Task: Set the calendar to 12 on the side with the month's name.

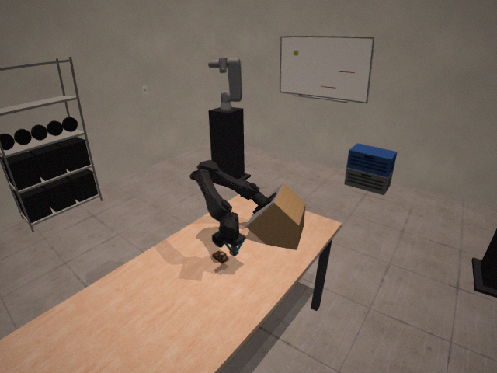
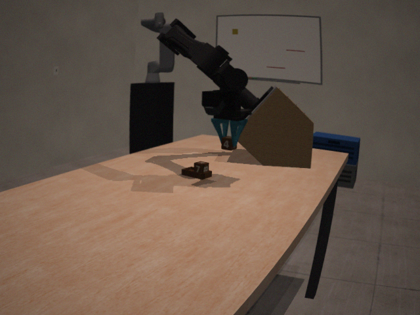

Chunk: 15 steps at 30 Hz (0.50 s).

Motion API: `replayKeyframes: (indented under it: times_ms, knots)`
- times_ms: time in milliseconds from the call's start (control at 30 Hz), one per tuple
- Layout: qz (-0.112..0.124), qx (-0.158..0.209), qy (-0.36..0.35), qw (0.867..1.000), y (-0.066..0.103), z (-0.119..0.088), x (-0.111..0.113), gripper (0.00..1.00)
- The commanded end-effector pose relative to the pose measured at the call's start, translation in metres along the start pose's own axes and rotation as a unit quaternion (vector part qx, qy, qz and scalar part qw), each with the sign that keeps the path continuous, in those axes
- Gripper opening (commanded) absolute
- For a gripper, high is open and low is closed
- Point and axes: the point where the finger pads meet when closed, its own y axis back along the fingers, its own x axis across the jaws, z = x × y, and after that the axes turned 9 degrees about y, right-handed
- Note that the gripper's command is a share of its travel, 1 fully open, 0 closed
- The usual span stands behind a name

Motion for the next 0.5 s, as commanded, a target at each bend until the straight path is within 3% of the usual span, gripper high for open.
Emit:
replayKeyframes:
  times_ms: [0, 467]
  knots:
    - [0.009, -0.026, -0.038, 0.999, 0.0150, 0.0153, 0.0059, 0.27]
    - [0.009, -0.028, -0.039, 0.999, 0.0140, 0.0163, 0.0070, 0.27]
